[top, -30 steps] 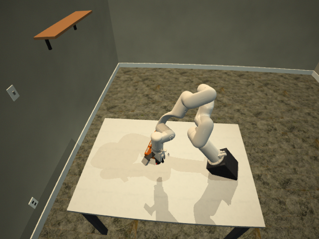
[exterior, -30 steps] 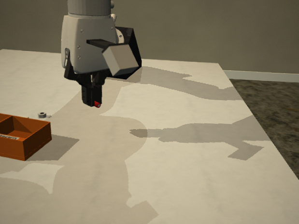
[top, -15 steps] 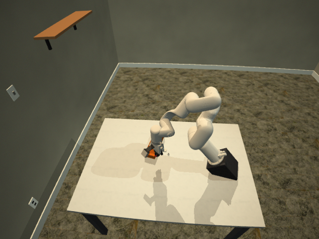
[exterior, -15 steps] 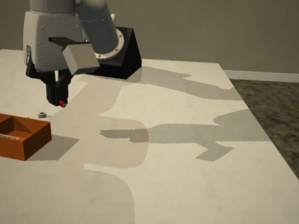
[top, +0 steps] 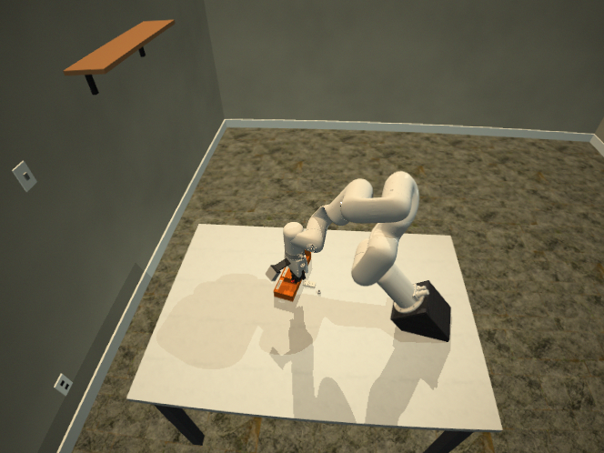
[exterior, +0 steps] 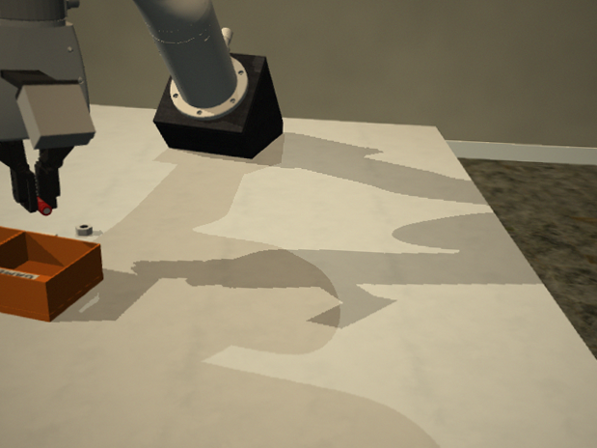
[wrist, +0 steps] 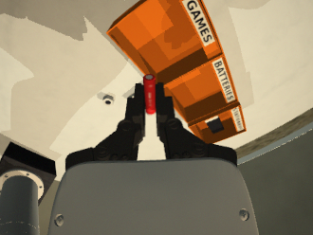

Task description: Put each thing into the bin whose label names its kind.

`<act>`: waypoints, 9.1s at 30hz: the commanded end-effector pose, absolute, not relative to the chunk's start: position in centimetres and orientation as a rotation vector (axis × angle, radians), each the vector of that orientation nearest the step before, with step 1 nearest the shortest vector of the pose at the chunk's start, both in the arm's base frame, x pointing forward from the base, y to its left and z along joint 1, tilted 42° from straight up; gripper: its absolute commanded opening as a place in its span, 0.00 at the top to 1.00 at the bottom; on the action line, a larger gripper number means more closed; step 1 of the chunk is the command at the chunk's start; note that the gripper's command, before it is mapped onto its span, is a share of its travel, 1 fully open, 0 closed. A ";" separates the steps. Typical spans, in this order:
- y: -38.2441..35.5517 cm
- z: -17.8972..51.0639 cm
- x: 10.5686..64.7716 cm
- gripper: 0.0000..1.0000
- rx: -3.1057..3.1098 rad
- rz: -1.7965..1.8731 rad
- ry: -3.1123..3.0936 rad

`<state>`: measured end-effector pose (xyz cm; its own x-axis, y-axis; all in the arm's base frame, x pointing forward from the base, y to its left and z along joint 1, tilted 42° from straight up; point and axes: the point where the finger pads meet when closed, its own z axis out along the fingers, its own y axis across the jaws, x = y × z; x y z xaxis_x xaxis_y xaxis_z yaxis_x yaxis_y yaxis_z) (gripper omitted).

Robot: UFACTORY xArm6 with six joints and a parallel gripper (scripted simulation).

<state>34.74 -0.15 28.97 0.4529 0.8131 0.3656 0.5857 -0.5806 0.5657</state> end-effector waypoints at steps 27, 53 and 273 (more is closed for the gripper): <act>-6.7 31.0 36.9 1.00 2.922 1.135 -0.041; -6.7 31.0 36.9 1.00 2.980 1.177 -1.292; -4.5 26.2 31.6 0.59 0.070 0.075 -3.875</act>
<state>31.55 -4.47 26.08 -0.7435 -0.0446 -0.6672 -0.0193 0.9988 -0.0452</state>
